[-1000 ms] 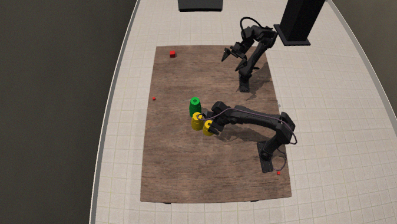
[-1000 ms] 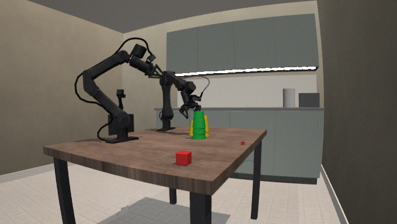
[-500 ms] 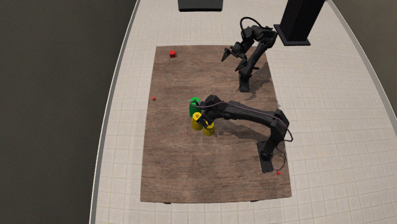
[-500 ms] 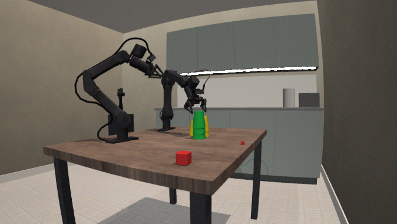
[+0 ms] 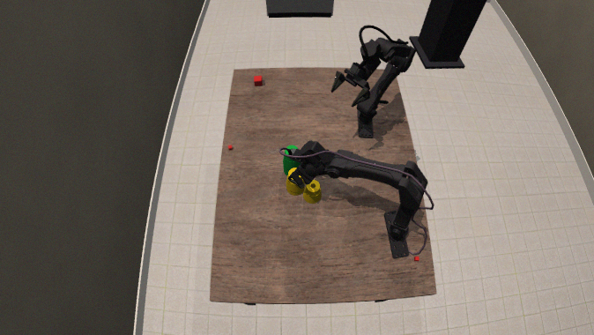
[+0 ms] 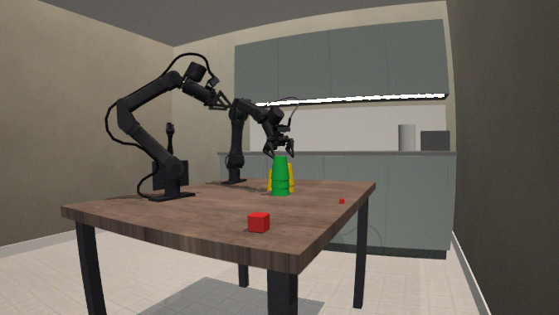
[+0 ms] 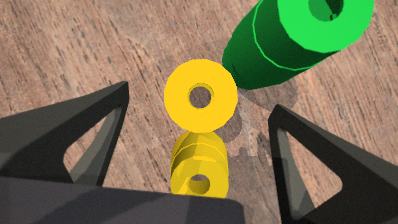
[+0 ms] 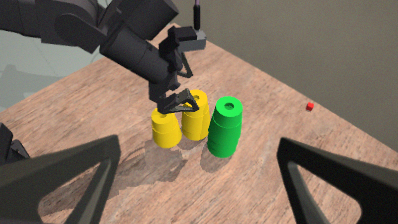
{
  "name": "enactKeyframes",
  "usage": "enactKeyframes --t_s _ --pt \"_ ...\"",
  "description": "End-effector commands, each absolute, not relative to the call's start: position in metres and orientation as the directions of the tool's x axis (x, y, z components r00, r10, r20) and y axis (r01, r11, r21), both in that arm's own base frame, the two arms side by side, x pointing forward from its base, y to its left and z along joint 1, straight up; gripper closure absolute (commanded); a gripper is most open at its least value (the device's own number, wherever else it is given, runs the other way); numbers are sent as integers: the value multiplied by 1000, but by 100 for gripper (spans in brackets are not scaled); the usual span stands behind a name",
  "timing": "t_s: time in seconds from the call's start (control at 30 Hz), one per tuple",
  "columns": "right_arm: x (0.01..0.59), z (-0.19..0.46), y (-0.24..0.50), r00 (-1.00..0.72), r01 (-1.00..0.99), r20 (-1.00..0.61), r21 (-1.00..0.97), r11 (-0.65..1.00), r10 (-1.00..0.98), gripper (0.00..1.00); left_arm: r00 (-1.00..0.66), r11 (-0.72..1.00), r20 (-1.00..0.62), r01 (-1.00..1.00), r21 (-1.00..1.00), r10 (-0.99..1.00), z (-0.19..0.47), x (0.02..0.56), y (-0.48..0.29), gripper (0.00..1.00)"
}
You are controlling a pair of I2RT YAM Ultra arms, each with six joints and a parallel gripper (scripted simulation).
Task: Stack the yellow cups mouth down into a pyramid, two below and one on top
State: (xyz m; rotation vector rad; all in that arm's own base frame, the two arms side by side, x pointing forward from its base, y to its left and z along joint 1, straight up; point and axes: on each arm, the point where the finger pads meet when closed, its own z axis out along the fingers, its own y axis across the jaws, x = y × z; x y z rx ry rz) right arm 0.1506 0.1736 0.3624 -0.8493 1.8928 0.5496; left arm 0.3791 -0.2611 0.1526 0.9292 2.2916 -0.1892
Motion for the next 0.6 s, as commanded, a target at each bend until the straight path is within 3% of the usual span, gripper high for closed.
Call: enactKeyframes --t_s 0.0,0.17,0.57 --pt "147 364 171 -298 -754 -901 20 656 -315 0 -531 754 -655 651 91 537 176 384 -265 19" --pt "147 364 171 -298 -754 -901 20 656 -315 0 -715 846 -527 532 16 459 151 369 -253 19" --pt "147 364 171 -298 -754 -901 20 656 -315 0 -733 859 -522 512 -2 435 155 371 -258 19"
